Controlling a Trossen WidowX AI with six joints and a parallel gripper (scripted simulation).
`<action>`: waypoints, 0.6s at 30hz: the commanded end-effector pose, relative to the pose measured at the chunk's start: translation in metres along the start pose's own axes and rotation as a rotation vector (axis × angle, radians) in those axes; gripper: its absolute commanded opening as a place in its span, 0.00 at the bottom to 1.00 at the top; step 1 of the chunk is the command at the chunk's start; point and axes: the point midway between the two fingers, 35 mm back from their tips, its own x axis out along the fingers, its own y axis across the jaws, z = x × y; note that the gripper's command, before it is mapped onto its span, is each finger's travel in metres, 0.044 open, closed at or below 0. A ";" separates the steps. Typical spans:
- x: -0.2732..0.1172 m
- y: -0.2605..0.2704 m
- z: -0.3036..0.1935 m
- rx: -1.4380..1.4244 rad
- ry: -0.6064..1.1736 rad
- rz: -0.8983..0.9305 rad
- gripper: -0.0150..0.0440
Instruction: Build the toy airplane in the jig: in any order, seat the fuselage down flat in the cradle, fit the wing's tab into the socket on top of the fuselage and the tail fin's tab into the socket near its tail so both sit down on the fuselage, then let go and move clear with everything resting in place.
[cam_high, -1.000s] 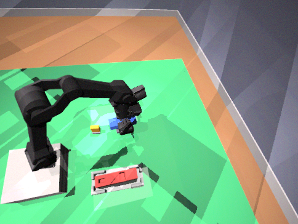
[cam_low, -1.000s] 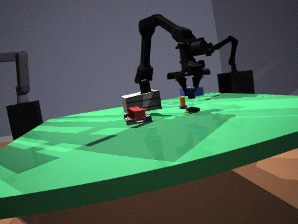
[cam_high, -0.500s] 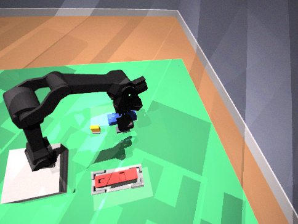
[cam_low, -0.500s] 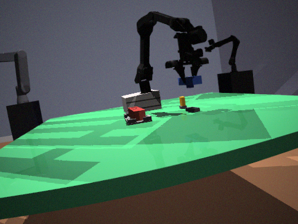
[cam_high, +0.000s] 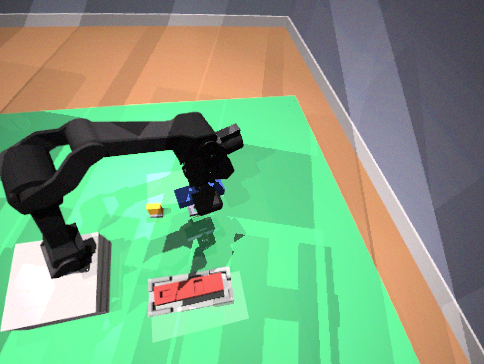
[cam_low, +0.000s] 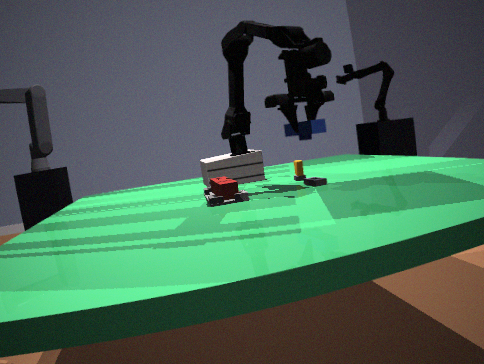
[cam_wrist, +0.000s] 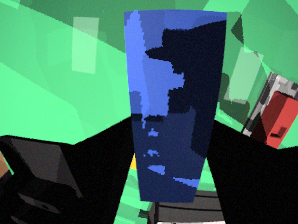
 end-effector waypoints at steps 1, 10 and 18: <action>0.000 -0.013 0.001 -0.059 -0.008 0.000 0.25; 0.004 -0.041 -0.003 -0.164 -0.001 -0.014 0.25; 0.008 -0.065 -0.006 -0.282 -0.003 -0.015 0.25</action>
